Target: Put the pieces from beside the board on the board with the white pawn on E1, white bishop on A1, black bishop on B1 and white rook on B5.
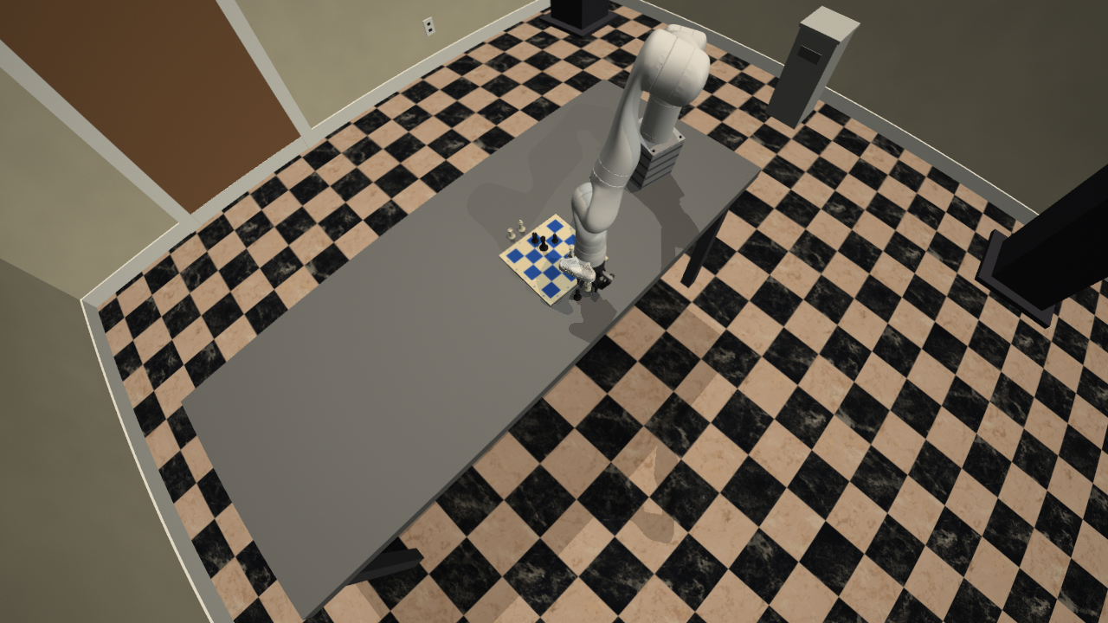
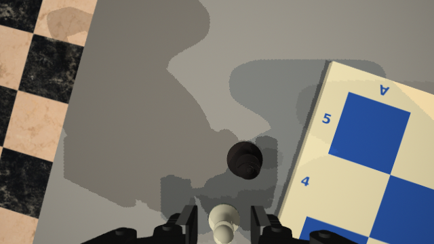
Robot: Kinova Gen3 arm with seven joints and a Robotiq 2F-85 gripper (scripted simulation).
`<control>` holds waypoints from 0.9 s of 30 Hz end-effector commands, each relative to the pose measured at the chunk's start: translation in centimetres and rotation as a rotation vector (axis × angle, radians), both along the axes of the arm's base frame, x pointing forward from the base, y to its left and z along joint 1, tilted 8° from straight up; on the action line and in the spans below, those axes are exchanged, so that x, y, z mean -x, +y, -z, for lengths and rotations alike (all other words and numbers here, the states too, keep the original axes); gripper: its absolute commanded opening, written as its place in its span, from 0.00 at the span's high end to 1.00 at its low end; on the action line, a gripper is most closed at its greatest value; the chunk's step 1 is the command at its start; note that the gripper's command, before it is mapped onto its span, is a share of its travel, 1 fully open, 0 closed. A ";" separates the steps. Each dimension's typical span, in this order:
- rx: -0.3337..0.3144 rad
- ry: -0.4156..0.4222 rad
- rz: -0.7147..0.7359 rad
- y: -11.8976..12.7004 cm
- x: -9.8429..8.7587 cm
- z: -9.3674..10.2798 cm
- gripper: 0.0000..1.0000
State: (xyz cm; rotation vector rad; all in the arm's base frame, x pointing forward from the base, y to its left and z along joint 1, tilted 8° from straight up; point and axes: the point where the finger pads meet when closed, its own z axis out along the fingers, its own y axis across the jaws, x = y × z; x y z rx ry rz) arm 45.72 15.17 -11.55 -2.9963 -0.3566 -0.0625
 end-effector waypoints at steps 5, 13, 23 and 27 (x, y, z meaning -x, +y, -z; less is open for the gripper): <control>0.000 -0.002 0.000 0.0 -0.1 -0.1 0.66; 0.000 -0.002 0.000 0.0 -0.1 -0.1 0.66; 0.000 -0.002 0.000 0.0 -0.1 -0.1 0.66; 0.000 -0.002 0.000 0.0 -0.1 -0.1 1.00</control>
